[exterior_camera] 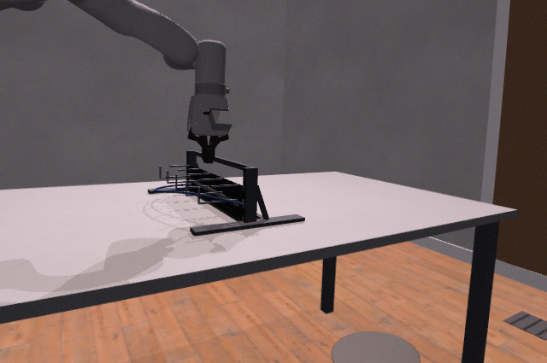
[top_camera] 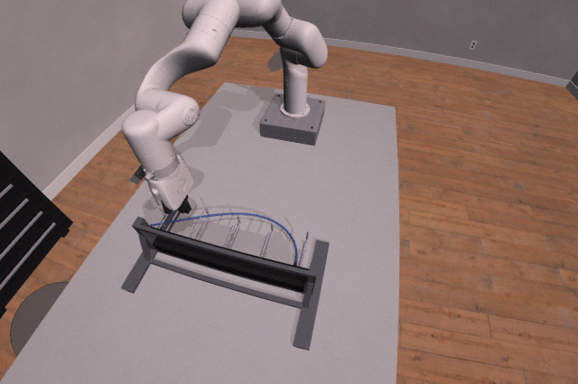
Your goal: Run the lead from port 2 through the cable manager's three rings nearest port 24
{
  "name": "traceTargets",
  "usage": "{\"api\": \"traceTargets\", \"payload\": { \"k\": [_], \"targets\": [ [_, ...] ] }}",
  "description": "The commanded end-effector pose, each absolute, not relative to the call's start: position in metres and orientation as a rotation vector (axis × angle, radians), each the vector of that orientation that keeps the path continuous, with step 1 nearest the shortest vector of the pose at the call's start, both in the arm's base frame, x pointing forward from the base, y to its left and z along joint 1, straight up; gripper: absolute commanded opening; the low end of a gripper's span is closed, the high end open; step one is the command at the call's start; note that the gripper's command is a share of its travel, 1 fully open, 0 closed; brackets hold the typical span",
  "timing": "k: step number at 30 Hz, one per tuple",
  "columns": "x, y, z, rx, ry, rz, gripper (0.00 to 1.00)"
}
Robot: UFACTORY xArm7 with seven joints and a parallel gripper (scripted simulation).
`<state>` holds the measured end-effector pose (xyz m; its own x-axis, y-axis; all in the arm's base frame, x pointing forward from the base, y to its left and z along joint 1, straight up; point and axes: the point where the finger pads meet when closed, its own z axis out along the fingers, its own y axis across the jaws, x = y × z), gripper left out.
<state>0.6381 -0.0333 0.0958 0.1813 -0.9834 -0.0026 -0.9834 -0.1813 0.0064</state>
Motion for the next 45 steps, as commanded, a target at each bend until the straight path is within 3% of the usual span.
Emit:
{"api": "traceTargets", "payload": {
  "k": [1,23,24,45],
  "targets": [
    [0.631,-0.009,0.101,2.426,-2.009,0.0,0.0],
    [0.511,0.127,0.097,2.419,-2.004,0.006,0.0],
    [0.511,0.127,0.097,2.419,-2.004,0.006,0.33],
    [0.511,0.127,0.097,2.419,-2.004,0.006,0.33]
  ]
}}
